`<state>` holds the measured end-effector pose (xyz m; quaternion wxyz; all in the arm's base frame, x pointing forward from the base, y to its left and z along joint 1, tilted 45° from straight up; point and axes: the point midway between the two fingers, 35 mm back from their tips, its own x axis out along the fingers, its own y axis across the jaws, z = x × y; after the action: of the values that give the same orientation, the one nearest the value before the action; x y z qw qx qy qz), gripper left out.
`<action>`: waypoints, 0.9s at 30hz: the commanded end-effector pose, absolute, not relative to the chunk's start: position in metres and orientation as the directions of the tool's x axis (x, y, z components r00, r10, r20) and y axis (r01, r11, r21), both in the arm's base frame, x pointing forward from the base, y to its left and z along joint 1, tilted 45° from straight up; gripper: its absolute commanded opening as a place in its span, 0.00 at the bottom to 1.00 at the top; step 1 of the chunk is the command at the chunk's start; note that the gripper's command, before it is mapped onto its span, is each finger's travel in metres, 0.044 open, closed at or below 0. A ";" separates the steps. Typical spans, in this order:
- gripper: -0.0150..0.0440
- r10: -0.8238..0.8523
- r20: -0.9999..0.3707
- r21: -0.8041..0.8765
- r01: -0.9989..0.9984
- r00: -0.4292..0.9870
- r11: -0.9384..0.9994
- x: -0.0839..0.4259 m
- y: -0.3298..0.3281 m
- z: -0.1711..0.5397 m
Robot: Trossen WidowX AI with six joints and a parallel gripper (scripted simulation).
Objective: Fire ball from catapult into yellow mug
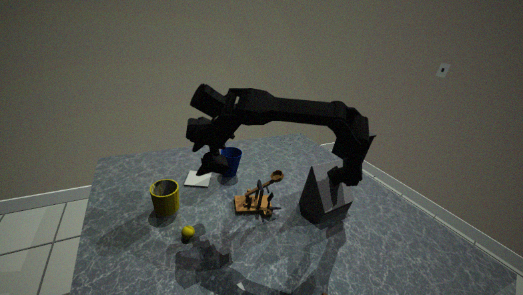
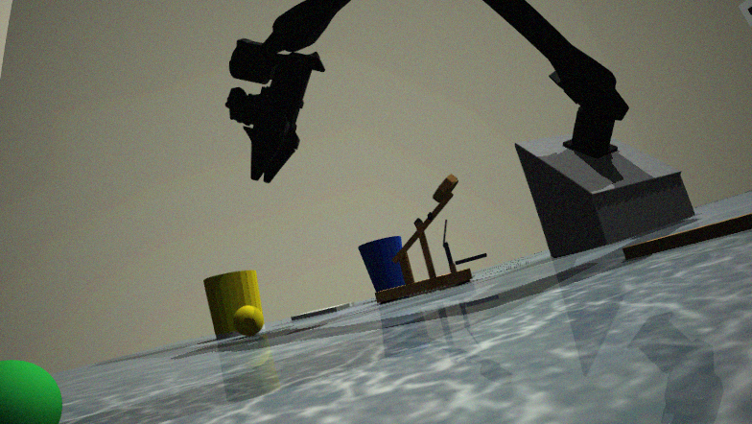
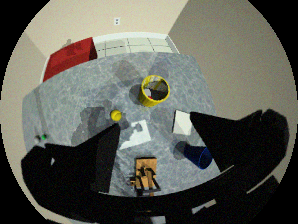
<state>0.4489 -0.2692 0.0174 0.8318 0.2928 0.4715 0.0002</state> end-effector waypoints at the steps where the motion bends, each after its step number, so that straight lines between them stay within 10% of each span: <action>1: 1.00 0.264 -0.733 0.557 0.329 0.628 0.763 0.450 -0.298 0.011; 27: 1.00 0.237 -0.615 0.657 0.324 0.752 0.680 0.439 -0.346 0.000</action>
<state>0.4384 -0.3474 0.0007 0.8478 0.3957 0.3520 -0.0273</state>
